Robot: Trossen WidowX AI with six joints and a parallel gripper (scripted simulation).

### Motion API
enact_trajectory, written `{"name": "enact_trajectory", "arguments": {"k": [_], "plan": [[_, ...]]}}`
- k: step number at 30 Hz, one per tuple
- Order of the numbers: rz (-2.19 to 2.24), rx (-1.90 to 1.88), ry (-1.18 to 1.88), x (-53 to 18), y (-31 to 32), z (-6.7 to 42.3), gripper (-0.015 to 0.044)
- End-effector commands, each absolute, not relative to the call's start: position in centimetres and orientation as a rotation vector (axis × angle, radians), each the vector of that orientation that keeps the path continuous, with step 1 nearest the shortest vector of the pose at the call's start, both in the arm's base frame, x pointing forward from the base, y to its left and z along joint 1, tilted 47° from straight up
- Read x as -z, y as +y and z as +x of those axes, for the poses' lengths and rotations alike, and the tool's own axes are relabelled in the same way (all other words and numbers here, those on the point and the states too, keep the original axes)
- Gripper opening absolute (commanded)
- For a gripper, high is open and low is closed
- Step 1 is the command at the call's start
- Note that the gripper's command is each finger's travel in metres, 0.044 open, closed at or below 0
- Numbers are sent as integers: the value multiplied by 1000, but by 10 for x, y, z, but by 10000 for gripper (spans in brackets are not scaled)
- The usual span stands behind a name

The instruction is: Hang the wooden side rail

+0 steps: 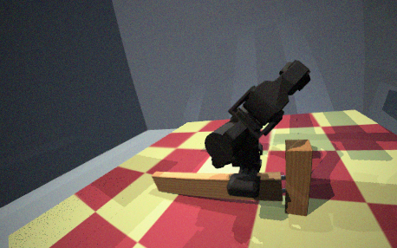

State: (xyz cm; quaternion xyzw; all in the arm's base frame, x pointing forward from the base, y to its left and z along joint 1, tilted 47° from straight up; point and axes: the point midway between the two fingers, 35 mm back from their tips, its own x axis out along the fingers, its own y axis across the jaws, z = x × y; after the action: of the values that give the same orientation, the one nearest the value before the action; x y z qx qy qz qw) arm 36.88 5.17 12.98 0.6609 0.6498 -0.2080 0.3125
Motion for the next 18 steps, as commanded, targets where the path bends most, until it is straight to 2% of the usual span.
{"name": "enact_trajectory", "arguments": {"k": [1,18], "plan": [[1754,545,1706,-134,51,370,0],[1754,545,1706,-135,52,370,0]]}}
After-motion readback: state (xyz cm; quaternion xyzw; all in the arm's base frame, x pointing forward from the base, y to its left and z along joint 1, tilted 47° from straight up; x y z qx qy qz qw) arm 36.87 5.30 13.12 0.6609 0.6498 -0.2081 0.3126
